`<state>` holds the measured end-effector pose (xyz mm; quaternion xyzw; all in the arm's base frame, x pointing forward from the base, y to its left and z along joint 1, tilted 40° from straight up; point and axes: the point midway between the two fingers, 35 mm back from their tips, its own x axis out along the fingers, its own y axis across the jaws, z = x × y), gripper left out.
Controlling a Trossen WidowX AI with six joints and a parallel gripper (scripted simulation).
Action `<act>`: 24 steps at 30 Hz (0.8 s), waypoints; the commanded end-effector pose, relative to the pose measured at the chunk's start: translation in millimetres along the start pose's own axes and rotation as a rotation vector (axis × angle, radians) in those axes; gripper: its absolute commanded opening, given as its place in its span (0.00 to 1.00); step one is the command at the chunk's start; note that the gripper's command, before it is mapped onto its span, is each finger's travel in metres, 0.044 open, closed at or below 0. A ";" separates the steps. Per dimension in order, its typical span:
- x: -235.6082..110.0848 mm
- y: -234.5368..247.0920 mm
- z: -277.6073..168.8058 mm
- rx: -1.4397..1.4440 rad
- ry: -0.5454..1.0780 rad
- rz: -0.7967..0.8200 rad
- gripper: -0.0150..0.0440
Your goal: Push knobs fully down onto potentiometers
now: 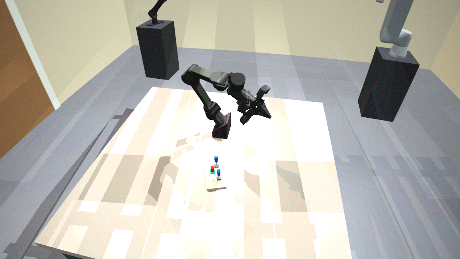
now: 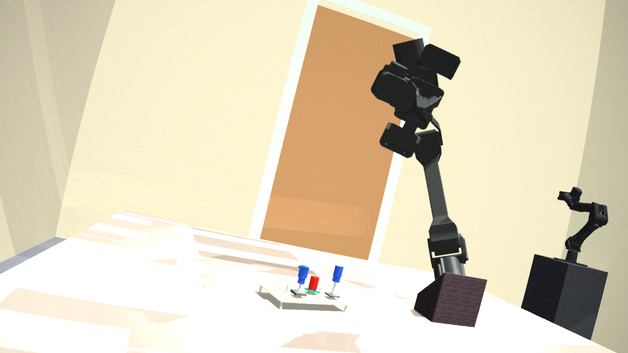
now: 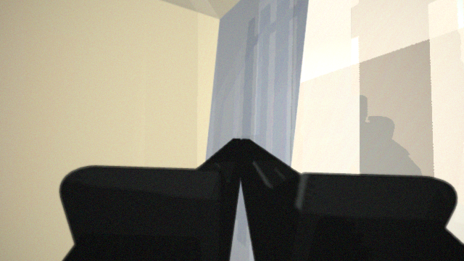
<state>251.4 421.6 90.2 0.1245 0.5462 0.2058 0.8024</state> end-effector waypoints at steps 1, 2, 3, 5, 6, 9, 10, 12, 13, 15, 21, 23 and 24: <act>3.1 -34.6 4.2 0.019 0.002 -0.123 0.25; 3.2 -44.1 5.6 0.026 0.003 -0.156 0.25; 2.9 -53.5 6.9 0.032 0.005 -0.190 0.25; 1.8 -72.3 9.1 0.044 0.008 -0.256 0.25; 0.9 -81.6 10.1 0.049 0.011 -0.290 0.25; -3.2 -109.0 12.3 0.063 0.019 -0.389 0.25; -5.1 -118.3 12.9 0.068 0.023 -0.423 0.25; -9.5 -136.6 13.7 0.076 0.031 -0.491 0.25; -12.0 -145.6 14.0 0.079 0.036 -0.524 0.25; -17.8 -163.2 14.3 0.085 0.046 -0.591 0.25; -39.6 -212.5 13.3 0.096 0.087 -0.788 0.25; -48.2 -227.7 12.6 0.096 0.104 -0.852 0.25; -52.7 -235.0 12.1 0.096 0.113 -0.884 0.25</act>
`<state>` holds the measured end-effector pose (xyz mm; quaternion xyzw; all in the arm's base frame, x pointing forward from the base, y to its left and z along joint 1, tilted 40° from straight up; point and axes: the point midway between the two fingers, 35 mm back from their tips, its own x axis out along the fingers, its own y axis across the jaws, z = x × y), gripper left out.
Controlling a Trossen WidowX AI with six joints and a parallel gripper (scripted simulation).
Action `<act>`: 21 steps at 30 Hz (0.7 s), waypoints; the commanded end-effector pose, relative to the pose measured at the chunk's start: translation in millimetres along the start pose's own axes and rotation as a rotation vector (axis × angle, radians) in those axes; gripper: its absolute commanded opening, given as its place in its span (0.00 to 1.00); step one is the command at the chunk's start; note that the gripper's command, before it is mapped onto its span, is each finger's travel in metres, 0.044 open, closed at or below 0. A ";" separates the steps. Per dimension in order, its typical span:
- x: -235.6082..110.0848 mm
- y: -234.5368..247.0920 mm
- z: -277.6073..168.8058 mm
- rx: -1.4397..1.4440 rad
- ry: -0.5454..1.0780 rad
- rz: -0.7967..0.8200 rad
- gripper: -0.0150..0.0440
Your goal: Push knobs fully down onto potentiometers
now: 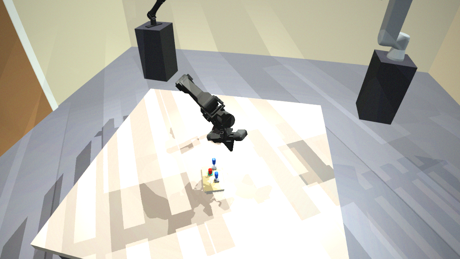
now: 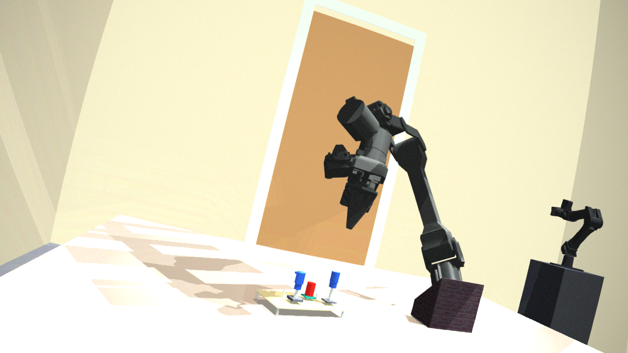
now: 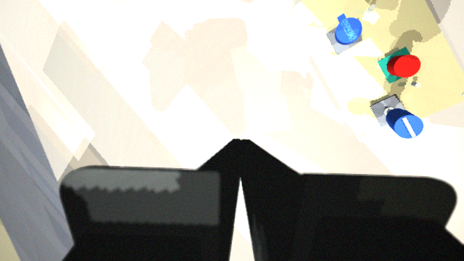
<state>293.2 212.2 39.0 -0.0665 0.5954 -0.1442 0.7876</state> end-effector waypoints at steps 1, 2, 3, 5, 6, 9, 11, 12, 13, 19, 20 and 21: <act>8.9 -30.0 -0.1 -0.013 0.023 -0.119 0.25; 10.5 -38.3 0.1 -0.016 0.031 -0.151 0.25; 11.9 -46.6 0.2 -0.019 0.038 -0.182 0.25; 14.1 -63.1 0.3 -0.027 0.054 -0.244 0.25; 14.9 -71.2 0.3 -0.032 0.062 -0.275 0.25; 16.1 -93.4 0.2 -0.048 0.086 -0.359 0.25; 16.2 -98.3 0.2 -0.052 0.092 -0.377 0.25; 16.2 -98.3 0.2 -0.052 0.092 -0.377 0.25; 16.2 -98.3 0.2 -0.052 0.092 -0.377 0.25; 34.7 -105.8 -1.3 -0.051 0.092 -0.378 0.25; 34.7 -105.8 -1.3 -0.051 0.092 -0.378 0.25; 34.7 -105.8 -1.3 -0.051 0.092 -0.378 0.25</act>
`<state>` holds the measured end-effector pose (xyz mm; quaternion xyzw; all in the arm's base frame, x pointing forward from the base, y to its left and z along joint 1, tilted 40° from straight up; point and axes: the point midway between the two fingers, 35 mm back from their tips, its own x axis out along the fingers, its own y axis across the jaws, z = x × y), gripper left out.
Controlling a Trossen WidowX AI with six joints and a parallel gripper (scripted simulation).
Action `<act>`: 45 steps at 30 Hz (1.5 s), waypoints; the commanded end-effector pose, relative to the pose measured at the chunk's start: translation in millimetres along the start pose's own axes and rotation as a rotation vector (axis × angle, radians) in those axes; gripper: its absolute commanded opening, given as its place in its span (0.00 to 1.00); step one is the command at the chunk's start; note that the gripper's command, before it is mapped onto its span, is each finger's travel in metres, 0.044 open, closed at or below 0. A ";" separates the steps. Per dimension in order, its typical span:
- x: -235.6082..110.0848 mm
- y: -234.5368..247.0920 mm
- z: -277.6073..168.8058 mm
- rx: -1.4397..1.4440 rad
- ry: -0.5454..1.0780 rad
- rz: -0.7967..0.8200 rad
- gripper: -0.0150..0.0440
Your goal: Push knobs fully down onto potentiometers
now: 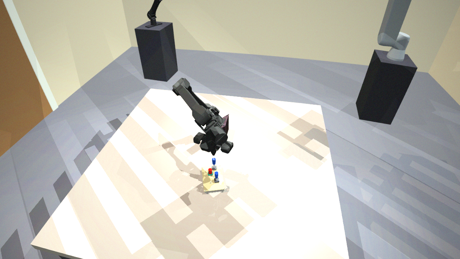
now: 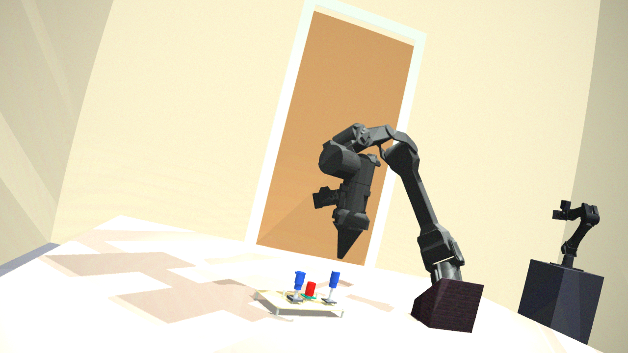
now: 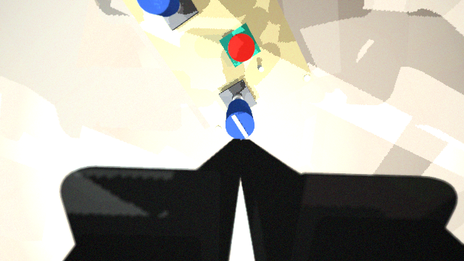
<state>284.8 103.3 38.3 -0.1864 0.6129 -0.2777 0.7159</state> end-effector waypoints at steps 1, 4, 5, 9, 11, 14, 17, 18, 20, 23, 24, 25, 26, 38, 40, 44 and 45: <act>3.4 -0.3 -0.1 -0.005 -0.006 -0.005 0.25; 5.6 -0.3 0.0 -0.005 -0.006 -0.005 0.25; 6.8 -0.2 0.0 -0.005 -0.006 -0.005 0.25; 13.3 -0.3 0.1 -0.005 -0.006 -0.005 0.25; 16.7 -0.3 0.2 -0.005 -0.006 -0.005 0.25; 21.7 -0.5 0.1 -0.005 -0.007 -0.005 0.25; 24.1 -0.5 0.1 -0.005 -0.007 -0.005 0.25; 24.1 -0.5 0.1 -0.005 -0.007 -0.005 0.25; 23.6 -0.5 0.1 -0.005 -0.007 -0.005 0.25; 22.9 -0.5 0.1 -0.005 -0.007 -0.005 0.25; 23.1 -0.5 0.1 -0.005 -0.007 -0.005 0.25; 23.3 -0.5 0.1 -0.005 -0.007 -0.005 0.25; 23.6 -0.5 0.1 -0.005 -0.007 -0.005 0.25; 26.8 -0.6 0.1 -0.005 -0.007 -0.005 0.25; 27.3 -0.6 0.1 -0.005 -0.007 -0.006 0.25; 28.4 -0.6 0.1 -0.005 -0.007 -0.006 0.25; 28.7 -0.6 0.1 -0.005 -0.007 -0.006 0.25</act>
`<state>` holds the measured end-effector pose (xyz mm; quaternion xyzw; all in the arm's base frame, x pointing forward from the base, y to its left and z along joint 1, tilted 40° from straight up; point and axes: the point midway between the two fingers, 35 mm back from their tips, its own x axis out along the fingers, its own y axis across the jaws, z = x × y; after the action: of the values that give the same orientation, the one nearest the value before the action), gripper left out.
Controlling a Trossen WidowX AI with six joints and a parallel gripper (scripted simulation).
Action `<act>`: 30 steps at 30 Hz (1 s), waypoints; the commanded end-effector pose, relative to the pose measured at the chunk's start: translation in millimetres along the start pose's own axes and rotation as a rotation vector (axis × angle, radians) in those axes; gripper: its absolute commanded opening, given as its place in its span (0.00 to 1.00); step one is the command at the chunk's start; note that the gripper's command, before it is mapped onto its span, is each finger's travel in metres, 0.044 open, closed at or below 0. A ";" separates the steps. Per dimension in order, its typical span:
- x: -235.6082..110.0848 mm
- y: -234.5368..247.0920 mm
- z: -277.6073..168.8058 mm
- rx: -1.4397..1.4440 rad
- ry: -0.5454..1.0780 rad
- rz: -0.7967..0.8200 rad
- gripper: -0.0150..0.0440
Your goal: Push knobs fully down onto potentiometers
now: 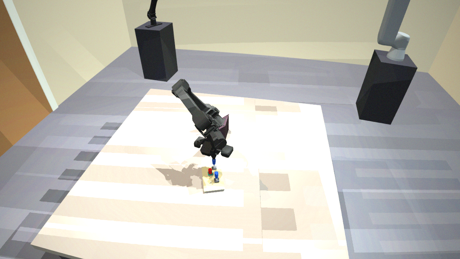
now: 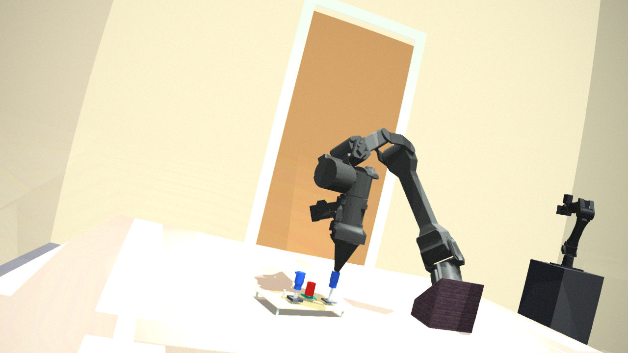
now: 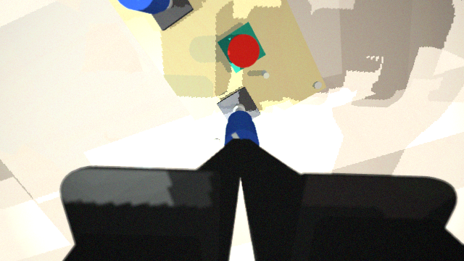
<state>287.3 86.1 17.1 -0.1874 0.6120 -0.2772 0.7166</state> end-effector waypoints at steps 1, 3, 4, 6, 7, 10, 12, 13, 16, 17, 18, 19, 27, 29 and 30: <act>1.5 -0.5 0.2 -0.004 -0.004 -0.005 0.25; 2.1 -0.5 0.2 -0.004 -0.004 -0.005 0.25; 1.9 -0.5 0.2 -0.004 -0.004 -0.005 0.25; 1.0 -0.5 0.2 -0.004 -0.004 -0.005 0.25; 0.8 -0.5 0.2 -0.004 -0.004 -0.005 0.25; 0.8 -0.5 0.2 -0.004 -0.004 -0.005 0.25; 0.8 -0.5 0.2 -0.004 -0.004 -0.005 0.25; 0.8 -0.5 0.2 -0.004 -0.004 -0.005 0.25; 0.8 -0.5 0.2 -0.004 -0.004 -0.005 0.25; 0.8 -0.5 0.2 -0.004 -0.004 -0.005 0.25; 0.8 -0.5 0.2 -0.004 -0.004 -0.005 0.25; 1.0 -0.5 0.2 -0.004 -0.004 -0.005 0.25; 8.2 -0.6 0.3 -0.004 -0.004 -0.005 0.25; 8.5 -0.6 0.3 -0.004 -0.004 -0.005 0.25; 8.5 -0.6 0.3 -0.004 -0.004 -0.005 0.25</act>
<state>287.0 83.8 13.6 -0.1891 0.6125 -0.2754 0.7164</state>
